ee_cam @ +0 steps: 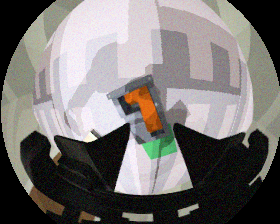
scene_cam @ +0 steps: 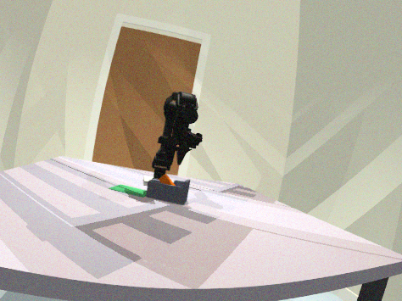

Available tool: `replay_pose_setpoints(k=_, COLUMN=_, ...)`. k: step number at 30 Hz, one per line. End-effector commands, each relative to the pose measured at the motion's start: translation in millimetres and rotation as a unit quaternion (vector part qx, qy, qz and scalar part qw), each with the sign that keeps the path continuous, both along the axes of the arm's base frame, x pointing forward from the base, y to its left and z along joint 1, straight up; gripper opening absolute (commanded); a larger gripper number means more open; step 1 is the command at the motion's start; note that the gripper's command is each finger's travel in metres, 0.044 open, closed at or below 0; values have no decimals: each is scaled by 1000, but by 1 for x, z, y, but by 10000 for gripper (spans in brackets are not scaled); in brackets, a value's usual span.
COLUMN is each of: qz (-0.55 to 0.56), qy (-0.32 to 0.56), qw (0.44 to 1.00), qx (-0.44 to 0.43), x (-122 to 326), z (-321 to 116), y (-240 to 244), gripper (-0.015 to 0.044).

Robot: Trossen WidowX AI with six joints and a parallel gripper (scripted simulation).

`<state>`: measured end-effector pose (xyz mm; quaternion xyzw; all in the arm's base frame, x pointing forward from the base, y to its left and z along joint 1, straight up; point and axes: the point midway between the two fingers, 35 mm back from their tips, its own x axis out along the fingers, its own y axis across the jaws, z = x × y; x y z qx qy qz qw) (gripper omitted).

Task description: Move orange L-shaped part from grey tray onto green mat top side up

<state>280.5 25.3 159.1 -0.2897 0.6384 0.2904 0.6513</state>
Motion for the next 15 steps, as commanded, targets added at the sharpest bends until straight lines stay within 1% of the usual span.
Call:
replay_pose_setpoints(k=1, qz=196, qy=-5, qw=981, qx=-6, x=-11, z=3, y=-21, gripper=280)
replay_pose_setpoints(k=15, qz=196, qy=-5, qw=981, qx=-6, x=-10, z=-2, y=-21, gripper=280)
